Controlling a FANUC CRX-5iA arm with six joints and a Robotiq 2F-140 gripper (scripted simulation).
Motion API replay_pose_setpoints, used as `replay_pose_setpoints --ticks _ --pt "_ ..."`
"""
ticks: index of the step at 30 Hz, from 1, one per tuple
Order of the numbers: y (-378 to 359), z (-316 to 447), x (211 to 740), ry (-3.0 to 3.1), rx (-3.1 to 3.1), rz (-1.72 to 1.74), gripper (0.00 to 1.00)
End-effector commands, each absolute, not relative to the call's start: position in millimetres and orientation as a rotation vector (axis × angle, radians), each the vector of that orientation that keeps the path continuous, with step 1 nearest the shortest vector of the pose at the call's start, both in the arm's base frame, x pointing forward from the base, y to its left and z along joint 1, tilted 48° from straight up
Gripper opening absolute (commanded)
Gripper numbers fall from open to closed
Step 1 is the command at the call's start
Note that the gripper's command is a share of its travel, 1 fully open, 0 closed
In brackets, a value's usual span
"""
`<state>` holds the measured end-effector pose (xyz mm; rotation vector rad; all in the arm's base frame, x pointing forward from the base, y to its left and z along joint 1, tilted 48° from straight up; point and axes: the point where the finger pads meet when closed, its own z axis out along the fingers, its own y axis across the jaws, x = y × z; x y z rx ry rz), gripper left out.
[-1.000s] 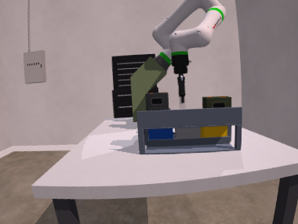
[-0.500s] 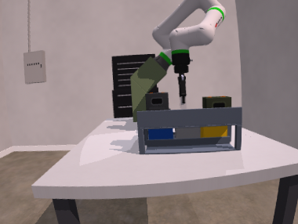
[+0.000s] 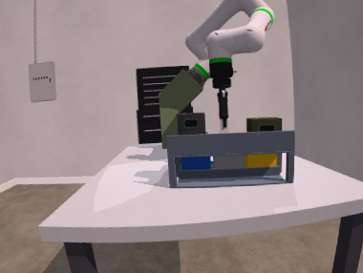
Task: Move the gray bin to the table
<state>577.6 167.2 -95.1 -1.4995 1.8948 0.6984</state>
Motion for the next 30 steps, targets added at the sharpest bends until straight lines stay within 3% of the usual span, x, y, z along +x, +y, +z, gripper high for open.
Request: replay_pose_setpoints --ticks 1,7,30 --pt "166.9 -95.1 577.7 1.895 -1.499 0.698 0.57" --pt "158.1 -96.6 618.8 1.895 -1.499 0.698 0.57" --pt "160.2 -96.2 609.0 1.895 -1.499 0.698 0.57"
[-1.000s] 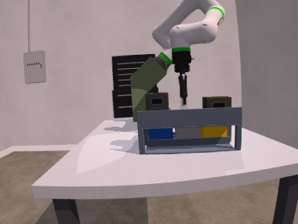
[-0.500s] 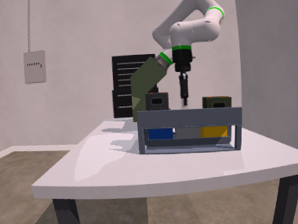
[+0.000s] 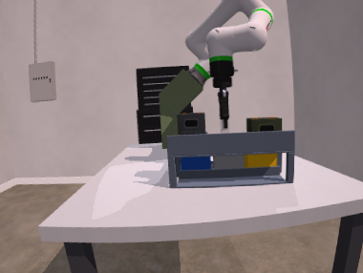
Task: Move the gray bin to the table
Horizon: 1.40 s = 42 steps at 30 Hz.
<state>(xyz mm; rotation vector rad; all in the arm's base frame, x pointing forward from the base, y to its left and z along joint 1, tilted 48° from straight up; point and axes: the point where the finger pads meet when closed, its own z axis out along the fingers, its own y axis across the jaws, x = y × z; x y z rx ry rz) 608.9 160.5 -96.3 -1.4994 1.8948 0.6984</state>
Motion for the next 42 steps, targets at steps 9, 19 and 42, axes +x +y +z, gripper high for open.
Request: replay_pose_setpoints --ticks 9,19,42 --pt "160.8 -96.1 606.1 1.895 -1.499 0.698 0.57" --pt "161.3 -96.0 604.1 1.895 -1.499 0.698 0.57" --pt "161.8 -95.9 601.7 1.895 -1.499 0.698 0.57"
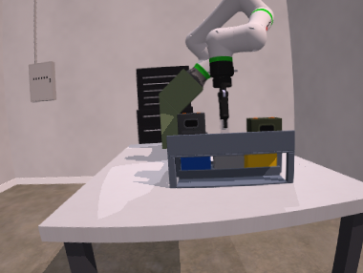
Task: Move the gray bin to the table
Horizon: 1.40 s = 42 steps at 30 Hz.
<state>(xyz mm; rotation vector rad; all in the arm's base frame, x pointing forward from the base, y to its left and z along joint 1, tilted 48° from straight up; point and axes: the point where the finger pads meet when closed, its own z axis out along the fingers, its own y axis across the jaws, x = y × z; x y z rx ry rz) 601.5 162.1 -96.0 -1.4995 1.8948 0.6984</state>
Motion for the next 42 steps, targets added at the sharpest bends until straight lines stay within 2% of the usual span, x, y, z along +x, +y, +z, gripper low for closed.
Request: replay_pose_setpoints --ticks 1,32,37,42 --pt "161.8 -95.9 601.7 1.895 -1.499 0.698 0.57" --pt "183.9 -116.0 604.8 1.895 -1.499 0.698 0.57" --pt "217.0 -146.1 609.5 1.895 -1.499 0.698 0.57" --pt "217.0 -146.1 609.5 1.895 -1.499 0.698 0.57"
